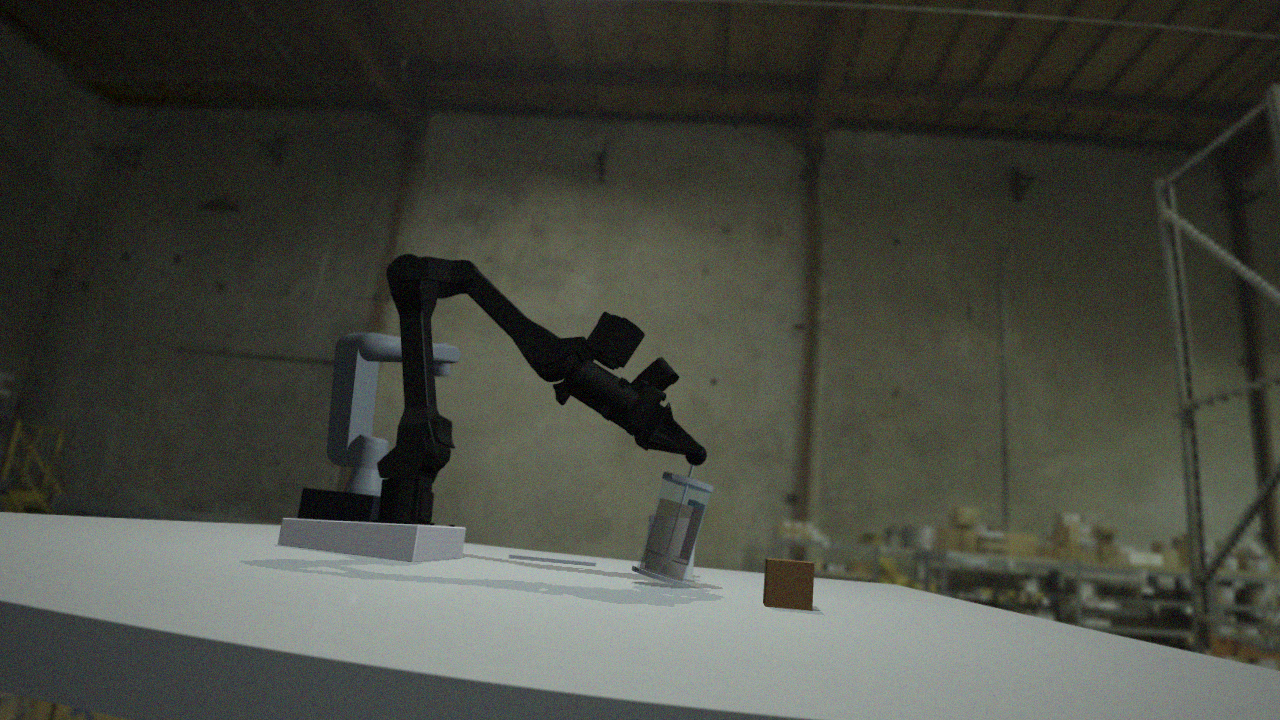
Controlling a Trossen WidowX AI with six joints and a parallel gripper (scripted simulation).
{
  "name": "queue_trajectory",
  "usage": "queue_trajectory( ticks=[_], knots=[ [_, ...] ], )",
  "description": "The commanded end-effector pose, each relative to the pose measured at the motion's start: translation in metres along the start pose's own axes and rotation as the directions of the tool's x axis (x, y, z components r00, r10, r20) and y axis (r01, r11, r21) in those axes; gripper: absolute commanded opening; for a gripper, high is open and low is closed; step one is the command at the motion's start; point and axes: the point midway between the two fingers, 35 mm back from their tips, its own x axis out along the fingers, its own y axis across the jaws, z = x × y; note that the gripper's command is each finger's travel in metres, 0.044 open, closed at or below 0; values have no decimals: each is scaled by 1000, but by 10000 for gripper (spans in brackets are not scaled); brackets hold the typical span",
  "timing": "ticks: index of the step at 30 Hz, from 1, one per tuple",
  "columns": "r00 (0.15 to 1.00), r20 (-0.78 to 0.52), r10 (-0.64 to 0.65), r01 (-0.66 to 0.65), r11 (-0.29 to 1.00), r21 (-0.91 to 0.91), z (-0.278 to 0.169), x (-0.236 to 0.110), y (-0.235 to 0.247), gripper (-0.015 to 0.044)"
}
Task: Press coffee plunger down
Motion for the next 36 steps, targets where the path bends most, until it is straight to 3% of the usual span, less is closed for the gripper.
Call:
queue_trajectory(
  ticks=[1,36],
  knots=[
    [999,-39,-1,1,1000,1,-11,5,0,121],
    [999,-38,-1,1,1000,1,-8,8,0,121]
  ],
)
